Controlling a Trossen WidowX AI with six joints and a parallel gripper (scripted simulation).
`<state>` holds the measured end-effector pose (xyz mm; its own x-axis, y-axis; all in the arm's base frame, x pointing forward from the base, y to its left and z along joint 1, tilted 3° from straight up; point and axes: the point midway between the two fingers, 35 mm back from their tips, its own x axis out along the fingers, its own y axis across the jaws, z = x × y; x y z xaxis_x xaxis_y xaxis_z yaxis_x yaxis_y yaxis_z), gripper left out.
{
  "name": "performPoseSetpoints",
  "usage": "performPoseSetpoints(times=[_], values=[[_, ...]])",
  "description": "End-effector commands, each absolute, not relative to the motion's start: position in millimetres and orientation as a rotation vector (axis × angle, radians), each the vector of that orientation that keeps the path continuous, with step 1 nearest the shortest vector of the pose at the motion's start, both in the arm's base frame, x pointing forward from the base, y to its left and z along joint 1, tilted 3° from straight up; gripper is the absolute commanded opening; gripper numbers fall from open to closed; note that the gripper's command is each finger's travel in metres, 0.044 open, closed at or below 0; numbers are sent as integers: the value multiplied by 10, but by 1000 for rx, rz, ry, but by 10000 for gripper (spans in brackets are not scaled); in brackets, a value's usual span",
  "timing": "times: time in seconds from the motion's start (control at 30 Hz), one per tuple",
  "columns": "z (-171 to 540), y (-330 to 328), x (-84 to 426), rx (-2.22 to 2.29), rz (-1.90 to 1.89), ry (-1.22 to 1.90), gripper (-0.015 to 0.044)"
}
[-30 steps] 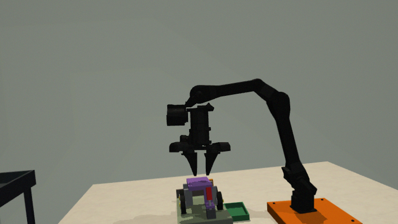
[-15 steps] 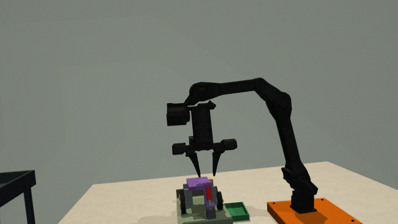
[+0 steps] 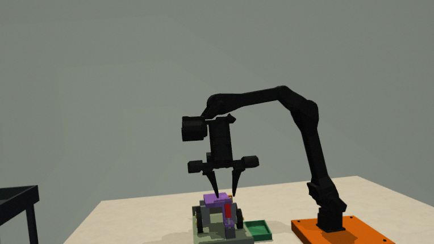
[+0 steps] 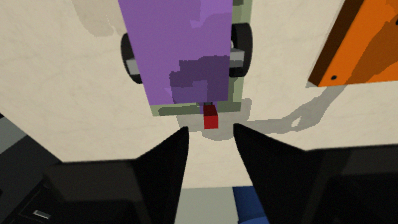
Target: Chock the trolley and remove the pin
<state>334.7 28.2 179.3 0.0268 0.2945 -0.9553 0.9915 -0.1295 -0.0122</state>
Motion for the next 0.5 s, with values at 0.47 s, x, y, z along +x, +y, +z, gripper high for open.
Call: performPoseSetpoints(times=[0.47], values=[[1610,351,3342,1540,-1146,1364,190]])
